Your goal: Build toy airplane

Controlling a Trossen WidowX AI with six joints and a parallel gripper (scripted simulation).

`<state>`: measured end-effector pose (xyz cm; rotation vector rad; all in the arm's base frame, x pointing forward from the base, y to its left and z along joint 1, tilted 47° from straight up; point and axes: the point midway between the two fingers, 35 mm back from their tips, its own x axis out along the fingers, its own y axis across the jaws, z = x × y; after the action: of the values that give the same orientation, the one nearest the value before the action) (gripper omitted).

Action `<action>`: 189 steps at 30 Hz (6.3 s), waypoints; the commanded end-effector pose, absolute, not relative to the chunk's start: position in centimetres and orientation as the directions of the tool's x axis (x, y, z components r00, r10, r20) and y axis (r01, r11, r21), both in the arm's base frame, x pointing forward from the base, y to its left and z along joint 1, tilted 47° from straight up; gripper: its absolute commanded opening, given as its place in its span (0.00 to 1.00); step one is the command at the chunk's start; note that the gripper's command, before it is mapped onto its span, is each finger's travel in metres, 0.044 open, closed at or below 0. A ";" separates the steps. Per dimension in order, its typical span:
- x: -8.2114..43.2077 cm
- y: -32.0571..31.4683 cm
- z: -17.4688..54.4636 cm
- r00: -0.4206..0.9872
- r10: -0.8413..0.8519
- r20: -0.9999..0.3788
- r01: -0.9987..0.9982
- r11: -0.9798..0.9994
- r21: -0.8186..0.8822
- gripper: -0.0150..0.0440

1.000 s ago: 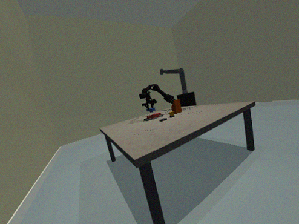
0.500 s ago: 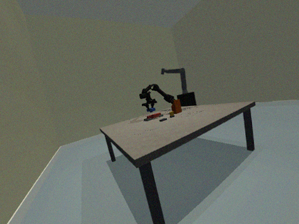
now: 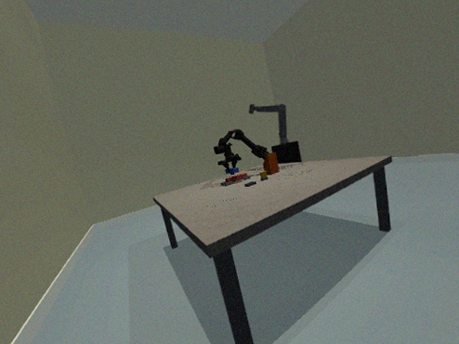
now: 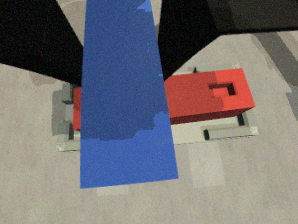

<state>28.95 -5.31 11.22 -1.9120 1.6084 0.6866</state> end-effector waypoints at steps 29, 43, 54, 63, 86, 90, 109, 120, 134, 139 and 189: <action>29.2 -6.9 9.8 0.156 -0.712 -0.685 -0.987 -0.140 -0.079 0.39; 29.2 -6.9 9.8 0.156 -0.712 -0.685 -0.987 -0.140 -0.079 1.00; 28.2 -1.3 14.9 0.151 -0.710 -0.688 -0.988 -0.139 -0.073 1.00; 28.1 -0.5 15.4 0.151 -0.712 -0.686 -0.983 -0.035 -0.180 1.00; 28.3 -0.5 15.5 0.151 -0.711 -0.686 0.081 0.701 -0.709 1.00; 28.3 -0.3 15.3 0.152 -0.710 -0.688 0.080 0.702 -0.707 1.00; 17.6 15.3 -3.7 0.148 -0.701 -0.697 0.077 0.711 -0.699 1.00; 18.5 11.2 -7.7 0.149 -0.703 -0.696 0.078 0.710 -0.700 1.00; 18.9 9.5 -9.4 0.150 -0.703 -0.695 0.078 0.710 -0.700 1.00; 19.1 9.0 -10.0 0.150 -0.703 -0.695 0.078 0.710 -0.700 1.00; 19.5 6.5 -12.1 0.147 -0.706 -0.693 0.078 0.707 -0.703 0.25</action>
<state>19.47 6.35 -12.27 -0.5882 1.3113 -0.6138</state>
